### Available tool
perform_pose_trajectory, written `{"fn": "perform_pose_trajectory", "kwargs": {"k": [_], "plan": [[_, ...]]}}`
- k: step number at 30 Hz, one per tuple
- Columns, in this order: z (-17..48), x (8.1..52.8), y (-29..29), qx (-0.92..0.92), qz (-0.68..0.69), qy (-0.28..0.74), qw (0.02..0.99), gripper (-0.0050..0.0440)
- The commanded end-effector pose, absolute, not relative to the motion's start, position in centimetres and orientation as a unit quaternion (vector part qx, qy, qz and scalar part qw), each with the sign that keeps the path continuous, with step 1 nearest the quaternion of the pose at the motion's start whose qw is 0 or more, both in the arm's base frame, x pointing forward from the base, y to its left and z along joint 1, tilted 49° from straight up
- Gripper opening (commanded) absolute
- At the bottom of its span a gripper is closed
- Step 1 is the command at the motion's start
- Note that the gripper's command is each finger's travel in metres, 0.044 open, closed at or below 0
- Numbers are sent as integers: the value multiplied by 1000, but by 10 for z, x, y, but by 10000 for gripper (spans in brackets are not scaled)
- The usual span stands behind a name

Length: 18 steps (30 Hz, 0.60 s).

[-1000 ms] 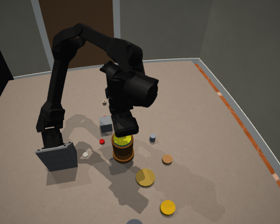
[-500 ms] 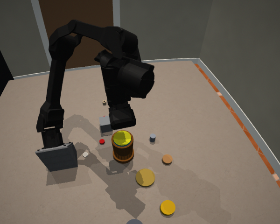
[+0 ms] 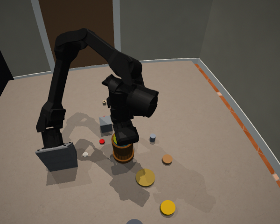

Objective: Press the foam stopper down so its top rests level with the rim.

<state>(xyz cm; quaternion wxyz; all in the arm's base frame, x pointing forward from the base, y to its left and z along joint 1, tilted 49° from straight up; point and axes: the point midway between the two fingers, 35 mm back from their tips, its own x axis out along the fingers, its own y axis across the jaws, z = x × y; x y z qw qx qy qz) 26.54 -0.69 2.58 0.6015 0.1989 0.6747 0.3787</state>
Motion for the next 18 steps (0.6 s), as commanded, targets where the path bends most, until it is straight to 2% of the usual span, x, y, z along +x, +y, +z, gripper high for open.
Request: {"fn": "perform_pose_trajectory", "kwargs": {"k": [1, 18], "plan": [[22, 263, -4, 203, 379, 675, 600, 0], [12, 261, 7, 202, 379, 675, 600, 0]]}}
